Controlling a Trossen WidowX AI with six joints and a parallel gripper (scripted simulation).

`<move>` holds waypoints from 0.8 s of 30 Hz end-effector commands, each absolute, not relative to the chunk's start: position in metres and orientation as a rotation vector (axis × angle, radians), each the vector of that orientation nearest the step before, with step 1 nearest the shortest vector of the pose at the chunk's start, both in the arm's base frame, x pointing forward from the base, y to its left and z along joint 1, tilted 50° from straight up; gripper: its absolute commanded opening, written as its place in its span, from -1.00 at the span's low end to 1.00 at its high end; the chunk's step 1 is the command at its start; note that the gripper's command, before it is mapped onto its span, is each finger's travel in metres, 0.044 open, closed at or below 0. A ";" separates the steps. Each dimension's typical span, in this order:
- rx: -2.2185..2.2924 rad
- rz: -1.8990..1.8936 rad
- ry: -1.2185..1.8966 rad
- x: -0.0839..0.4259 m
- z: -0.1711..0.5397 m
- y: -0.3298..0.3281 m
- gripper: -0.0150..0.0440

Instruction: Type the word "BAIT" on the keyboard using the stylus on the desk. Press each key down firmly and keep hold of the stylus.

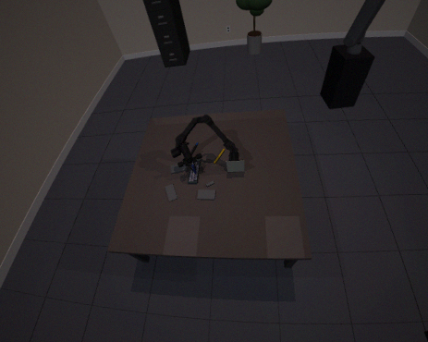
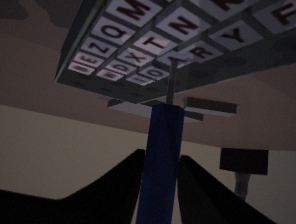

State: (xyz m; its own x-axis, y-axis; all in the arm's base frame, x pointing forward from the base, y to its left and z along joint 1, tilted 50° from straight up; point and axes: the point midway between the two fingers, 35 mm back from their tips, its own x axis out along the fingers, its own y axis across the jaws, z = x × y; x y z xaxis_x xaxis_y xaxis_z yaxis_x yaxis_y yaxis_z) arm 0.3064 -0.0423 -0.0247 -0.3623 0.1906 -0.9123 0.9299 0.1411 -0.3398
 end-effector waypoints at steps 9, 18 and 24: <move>1.086 -1.276 1.688 0.311 0.000 -0.014 -0.22; 1.077 -1.274 1.690 0.311 -0.006 -0.014 -0.45; 1.086 -1.274 1.688 0.317 -0.026 0.009 -0.49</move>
State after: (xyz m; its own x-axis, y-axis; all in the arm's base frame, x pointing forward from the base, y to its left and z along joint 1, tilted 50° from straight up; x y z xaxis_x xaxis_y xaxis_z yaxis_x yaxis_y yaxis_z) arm 0.3158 -0.0056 -0.0144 -0.3554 0.1819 -0.9168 0.9320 0.1431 -0.3329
